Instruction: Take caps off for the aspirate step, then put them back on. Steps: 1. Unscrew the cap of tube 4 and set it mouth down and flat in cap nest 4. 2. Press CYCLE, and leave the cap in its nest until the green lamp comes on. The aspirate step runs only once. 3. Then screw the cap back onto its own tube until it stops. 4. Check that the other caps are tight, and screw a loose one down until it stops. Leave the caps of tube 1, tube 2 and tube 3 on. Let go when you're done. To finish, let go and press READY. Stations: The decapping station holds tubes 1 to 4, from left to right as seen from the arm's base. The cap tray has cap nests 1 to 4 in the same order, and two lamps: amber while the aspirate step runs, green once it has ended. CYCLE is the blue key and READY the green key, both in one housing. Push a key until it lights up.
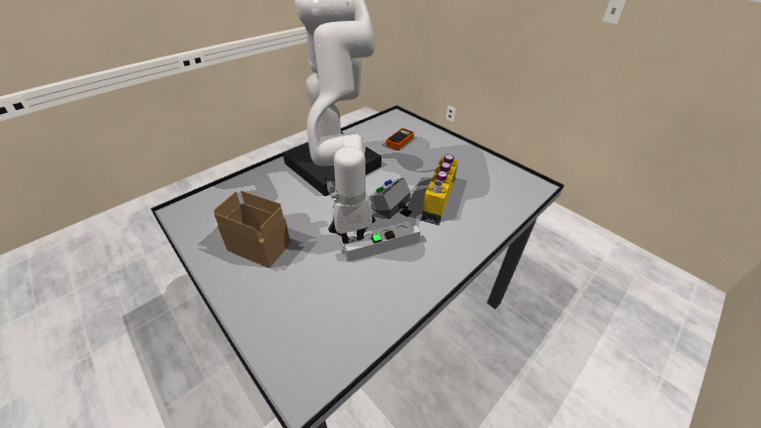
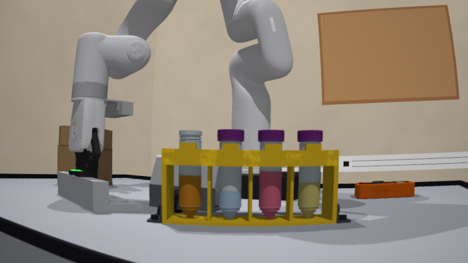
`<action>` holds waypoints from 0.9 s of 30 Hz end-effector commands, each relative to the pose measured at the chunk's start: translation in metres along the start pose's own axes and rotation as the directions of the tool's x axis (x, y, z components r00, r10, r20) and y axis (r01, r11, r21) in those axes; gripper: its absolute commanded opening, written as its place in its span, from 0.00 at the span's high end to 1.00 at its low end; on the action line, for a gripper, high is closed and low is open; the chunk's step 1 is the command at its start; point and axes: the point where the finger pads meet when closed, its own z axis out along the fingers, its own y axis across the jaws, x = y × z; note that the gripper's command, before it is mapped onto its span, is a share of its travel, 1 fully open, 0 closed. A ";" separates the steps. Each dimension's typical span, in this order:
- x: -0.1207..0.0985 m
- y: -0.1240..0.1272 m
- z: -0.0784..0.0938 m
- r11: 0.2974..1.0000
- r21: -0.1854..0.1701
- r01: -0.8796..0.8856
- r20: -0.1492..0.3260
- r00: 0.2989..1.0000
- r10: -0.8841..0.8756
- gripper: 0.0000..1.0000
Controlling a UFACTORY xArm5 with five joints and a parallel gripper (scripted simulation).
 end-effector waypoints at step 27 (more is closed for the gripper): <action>-0.001 0.000 -0.071 1.000 -0.004 0.000 0.003 1.000 0.000 1.00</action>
